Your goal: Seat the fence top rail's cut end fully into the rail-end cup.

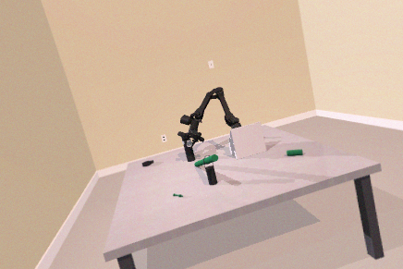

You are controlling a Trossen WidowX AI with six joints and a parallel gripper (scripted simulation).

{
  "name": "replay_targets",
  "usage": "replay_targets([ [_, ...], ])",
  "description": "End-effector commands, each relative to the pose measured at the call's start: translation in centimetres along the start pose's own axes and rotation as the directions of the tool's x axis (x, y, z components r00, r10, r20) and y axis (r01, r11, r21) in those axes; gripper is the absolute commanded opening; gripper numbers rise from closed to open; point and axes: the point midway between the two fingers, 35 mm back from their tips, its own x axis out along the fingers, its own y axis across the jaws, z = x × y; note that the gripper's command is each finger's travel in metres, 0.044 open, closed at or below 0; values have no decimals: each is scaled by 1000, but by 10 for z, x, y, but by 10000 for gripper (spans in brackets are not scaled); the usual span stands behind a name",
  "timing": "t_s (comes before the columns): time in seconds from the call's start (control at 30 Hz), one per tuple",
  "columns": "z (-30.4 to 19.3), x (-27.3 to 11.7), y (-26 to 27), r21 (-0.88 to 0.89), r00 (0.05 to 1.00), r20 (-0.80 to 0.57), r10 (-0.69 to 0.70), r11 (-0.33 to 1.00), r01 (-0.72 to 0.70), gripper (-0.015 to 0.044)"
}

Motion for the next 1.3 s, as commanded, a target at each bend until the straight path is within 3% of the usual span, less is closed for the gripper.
replay_targets([
  [0.0,0,-1,3,-11,1000,6,3,1000,-3,0],
  [0.6,0,-2,3,-31,1000,18,0,1000,1,0],
  [1.13,12,-11,-3,-24,1000,20,3,1000,-3,420],
  [1.27,22,-19,-9,-18,1000,18,5,1000,-5,440],
])
